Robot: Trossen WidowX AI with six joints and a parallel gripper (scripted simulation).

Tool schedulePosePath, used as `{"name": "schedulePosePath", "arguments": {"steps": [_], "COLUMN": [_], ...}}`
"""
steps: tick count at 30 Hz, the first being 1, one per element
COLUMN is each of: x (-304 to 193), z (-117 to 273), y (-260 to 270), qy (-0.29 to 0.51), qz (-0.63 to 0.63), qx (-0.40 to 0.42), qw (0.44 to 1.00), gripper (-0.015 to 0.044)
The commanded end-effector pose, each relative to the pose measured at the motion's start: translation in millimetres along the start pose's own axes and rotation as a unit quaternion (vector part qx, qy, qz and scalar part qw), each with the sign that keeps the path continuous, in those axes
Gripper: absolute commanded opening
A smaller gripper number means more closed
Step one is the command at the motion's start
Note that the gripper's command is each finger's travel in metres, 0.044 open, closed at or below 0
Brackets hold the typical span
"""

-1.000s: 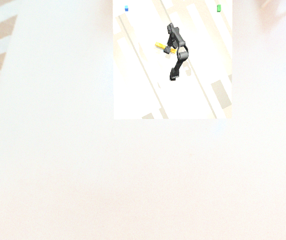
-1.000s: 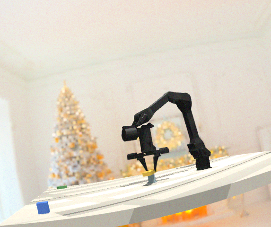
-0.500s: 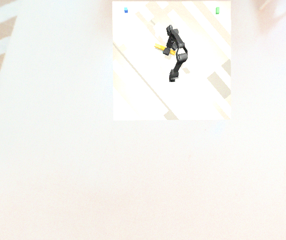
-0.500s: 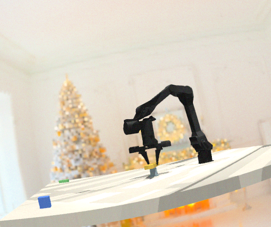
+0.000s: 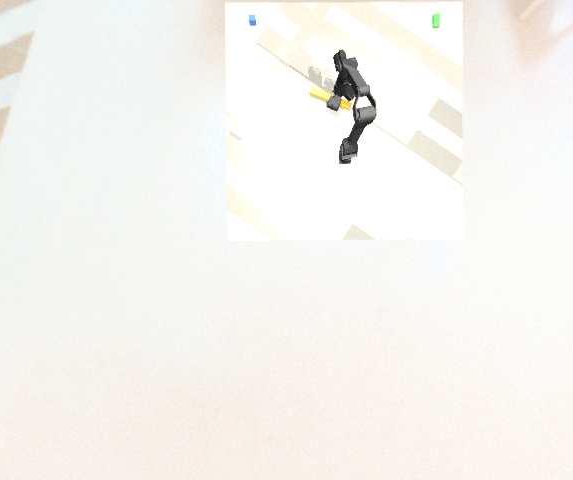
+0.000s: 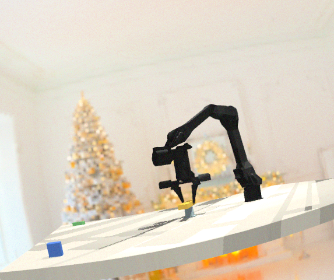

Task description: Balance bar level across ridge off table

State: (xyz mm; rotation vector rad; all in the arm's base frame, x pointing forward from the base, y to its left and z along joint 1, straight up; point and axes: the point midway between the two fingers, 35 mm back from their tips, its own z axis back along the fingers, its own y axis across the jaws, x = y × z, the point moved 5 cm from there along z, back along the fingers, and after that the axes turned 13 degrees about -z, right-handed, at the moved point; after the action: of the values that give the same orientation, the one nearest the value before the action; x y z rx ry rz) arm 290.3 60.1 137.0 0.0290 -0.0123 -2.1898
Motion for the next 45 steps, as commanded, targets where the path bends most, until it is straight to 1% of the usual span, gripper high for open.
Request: {"name": "schedulePosePath", "arguments": {"steps": [1, 13, 14, 25, 34, 35, 38, 39, 45], "x": [0.0, 0.0, 0.0, 0.0, 0.0, 0.0, -0.3, -1.1, -2.1], "z": [-0.2, -0.2, -0.2, -0.2, -0.2, -0.2, 1.8, 7.8, 81.8], "y": [-0.1, -0.1, -0.1, -0.1, -0.1, -0.1, 0.2, 1.0, 2.4], "qy": [0.000, 0.000, 0.000, 0.000, 0.000, 0.000, 0.000, 0.000, 0.000], "qz": [0.000, 0.000, 0.000, 0.000, 0.000, 0.000, 0.000, 0.000, 0.000], "qx": [0.000, 0.000, 0.000, 0.000, 0.000, 0.000, 0.000, 0.000, 0.000], "qw": [1.000, 1.000, 1.000, 1.000, 1.000, 1.000, 1.000, 1.000, 1.000], "gripper": [0.0171, 0.0173, 0.0185, 0.0185, 0.0421, 0.0440, 0.0440, 0.0440, 0.0440]}}
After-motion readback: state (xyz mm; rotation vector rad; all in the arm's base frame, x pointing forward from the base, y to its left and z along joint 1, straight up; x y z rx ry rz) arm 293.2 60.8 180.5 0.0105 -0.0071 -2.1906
